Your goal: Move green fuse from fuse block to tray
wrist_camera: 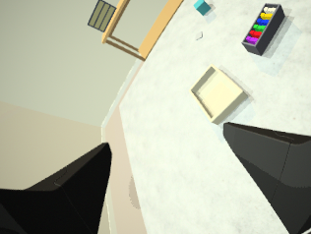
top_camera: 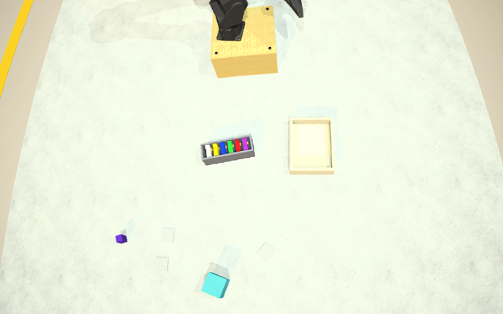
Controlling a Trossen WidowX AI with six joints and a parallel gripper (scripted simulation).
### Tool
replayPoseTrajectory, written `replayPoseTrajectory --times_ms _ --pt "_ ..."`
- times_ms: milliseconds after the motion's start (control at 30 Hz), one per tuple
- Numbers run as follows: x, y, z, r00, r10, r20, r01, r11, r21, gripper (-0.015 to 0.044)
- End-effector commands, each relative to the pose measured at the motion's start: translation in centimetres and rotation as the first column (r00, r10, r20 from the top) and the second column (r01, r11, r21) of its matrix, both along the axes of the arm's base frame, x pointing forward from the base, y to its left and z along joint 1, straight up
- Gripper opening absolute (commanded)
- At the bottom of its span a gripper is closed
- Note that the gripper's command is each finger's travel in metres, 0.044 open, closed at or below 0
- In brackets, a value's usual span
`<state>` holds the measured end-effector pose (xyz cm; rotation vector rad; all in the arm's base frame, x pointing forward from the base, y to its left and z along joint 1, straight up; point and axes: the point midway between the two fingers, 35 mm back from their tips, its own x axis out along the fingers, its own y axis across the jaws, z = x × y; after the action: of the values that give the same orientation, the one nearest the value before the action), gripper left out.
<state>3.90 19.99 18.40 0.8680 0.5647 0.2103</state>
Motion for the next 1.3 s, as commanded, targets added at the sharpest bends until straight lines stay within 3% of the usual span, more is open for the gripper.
replayPoseTrajectory --times_ms 0,233,400,567,900,1267 --pt "0.1 0.0 -0.1 1.000 -0.005 0.000 0.005 1.000 -0.012 0.0374" --pt "4.3 -0.5 -3.1 0.989 -0.141 -0.043 0.108 0.892 -0.438 0.0190" --pt "7.4 -1.3 -5.5 0.966 -0.209 -0.151 0.053 0.734 -0.677 0.0063" --pt "10.6 -2.3 -7.6 0.918 -0.249 -0.308 -0.108 0.592 -0.799 0.0063" --pt "16.0 -5.7 -10.6 0.774 -0.295 -0.561 -0.359 0.524 -0.772 0.0063" --pt "21.7 -9.9 -13.8 0.606 -0.100 -0.789 -0.639 0.530 -0.557 0.0063"
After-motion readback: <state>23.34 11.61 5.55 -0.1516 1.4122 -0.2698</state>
